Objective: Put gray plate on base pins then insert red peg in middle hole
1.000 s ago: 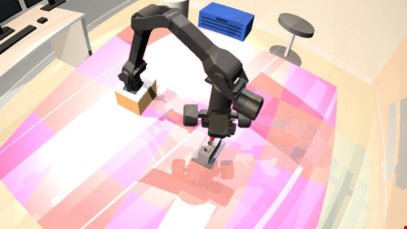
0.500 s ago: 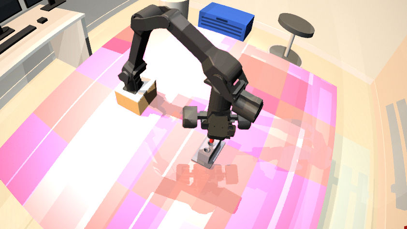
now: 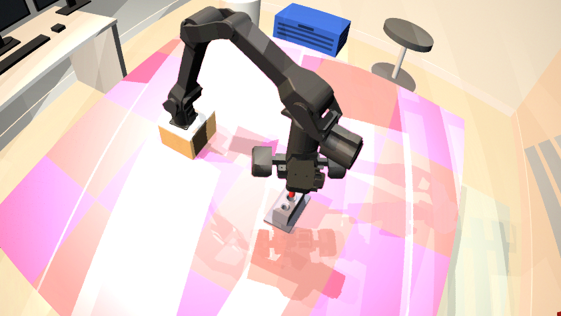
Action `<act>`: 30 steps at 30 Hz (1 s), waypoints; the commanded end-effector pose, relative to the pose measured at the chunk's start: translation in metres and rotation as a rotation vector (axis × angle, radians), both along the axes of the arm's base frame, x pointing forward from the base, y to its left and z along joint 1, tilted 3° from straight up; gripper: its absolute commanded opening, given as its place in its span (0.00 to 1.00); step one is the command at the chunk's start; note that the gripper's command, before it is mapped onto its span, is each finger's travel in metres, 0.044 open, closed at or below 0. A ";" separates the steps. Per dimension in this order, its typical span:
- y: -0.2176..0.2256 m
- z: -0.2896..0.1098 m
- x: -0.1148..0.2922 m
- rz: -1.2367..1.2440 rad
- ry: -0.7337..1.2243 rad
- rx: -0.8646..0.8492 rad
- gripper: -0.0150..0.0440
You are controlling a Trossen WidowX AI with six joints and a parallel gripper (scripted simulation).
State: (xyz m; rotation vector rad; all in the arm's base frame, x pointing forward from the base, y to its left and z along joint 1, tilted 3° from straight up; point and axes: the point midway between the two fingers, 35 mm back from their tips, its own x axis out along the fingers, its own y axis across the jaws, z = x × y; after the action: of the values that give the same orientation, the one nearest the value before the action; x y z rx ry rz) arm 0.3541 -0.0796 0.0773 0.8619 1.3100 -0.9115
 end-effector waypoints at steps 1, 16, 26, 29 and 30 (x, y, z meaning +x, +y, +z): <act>0.000 0.000 0.000 0.000 0.000 0.000 0.25; 0.001 -0.014 -0.001 0.004 0.001 0.001 0.25; 0.000 -0.015 -0.001 0.002 0.000 0.000 0.25; 0.000 -0.014 -0.001 0.000 -0.001 0.000 0.25; 0.000 -0.014 -0.001 0.000 -0.001 0.000 0.25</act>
State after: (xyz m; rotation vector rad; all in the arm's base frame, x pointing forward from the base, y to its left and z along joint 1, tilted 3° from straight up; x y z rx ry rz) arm 0.3529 -0.0793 0.0622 0.8615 1.3109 -0.9115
